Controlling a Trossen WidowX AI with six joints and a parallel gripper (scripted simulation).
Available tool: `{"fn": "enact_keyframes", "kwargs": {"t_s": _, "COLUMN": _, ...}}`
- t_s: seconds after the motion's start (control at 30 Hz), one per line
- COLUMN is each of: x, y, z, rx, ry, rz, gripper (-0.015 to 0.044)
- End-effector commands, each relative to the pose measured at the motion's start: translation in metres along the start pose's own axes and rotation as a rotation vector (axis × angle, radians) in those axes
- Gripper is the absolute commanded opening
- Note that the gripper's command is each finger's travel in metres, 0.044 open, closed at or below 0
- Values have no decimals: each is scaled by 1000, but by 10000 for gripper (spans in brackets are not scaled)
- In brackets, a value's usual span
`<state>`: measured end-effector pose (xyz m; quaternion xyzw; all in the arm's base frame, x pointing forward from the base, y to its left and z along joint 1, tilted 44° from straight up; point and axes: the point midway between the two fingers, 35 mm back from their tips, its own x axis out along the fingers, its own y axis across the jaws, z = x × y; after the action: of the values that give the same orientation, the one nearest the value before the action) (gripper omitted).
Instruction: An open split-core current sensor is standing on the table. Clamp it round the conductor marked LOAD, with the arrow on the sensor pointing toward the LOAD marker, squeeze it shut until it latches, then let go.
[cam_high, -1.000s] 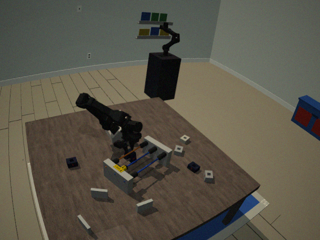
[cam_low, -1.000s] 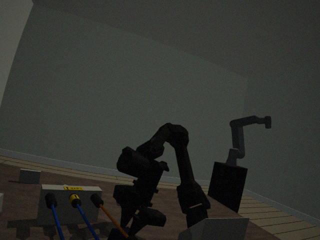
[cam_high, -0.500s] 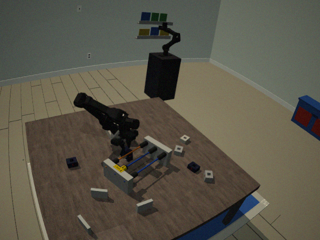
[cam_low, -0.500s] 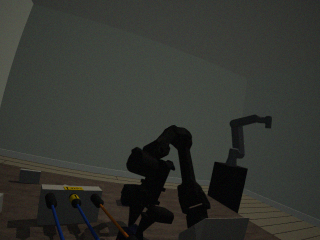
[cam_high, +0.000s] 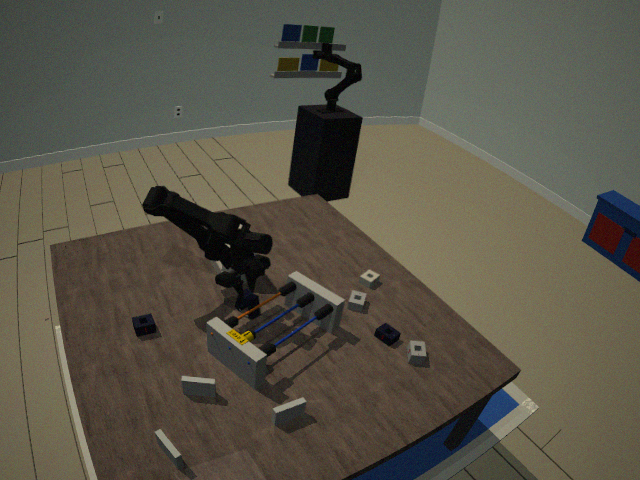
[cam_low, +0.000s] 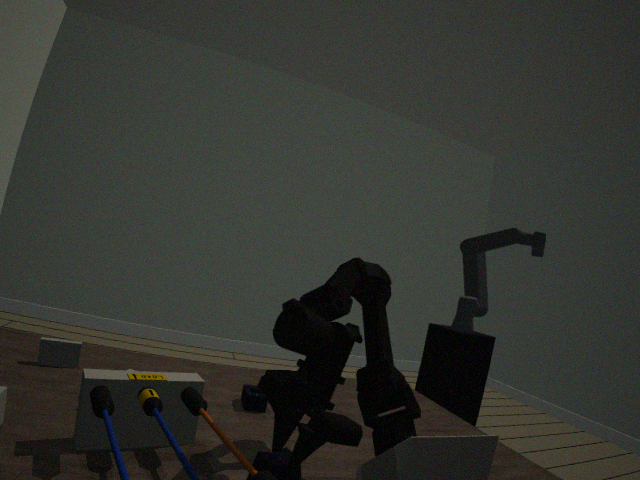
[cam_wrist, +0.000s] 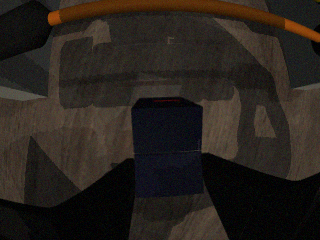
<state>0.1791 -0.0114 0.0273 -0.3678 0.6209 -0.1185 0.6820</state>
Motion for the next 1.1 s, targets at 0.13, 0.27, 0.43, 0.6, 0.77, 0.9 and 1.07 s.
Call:
{"fn": "enact_keyframes", "kwargs": {"t_s": 0.13, "x": 0, "y": 0, "z": 0, "rx": -2, "ry": 1, "rz": 0, "gripper": 184}}
{"fn": "enact_keyframes", "kwargs": {"t_s": 0.27, "x": 0, "y": 0, "z": 0, "rx": -2, "ry": 1, "rz": 0, "gripper": 289}}
{"fn": "enact_keyframes", "kwargs": {"t_s": 0.43, "x": -2, "y": 0, "z": 0, "rx": -2, "ry": 0, "rz": 0, "gripper": 331}}
{"fn": "enact_keyframes", "kwargs": {"t_s": 0.6, "x": -49, "y": 1, "z": -1, "rx": -2, "ry": 2, "rz": 6, "gripper": 331}}
{"fn": "enact_keyframes", "kwargs": {"t_s": 0.77, "x": -56, "y": 1, "z": -2, "rx": 15, "ry": 5, "rz": 4, "gripper": 320}}
{"fn": "enact_keyframes", "kwargs": {"t_s": 0.9, "x": -57, "y": 0, "z": 5, "rx": 342, "ry": 59, "rz": -7, "gripper": 320}}
{"fn": "enact_keyframes", "kwargs": {"t_s": 1.07, "x": -56, "y": 0, "z": 14, "rx": 832, "ry": 132, "rz": -56, "gripper": 320}}
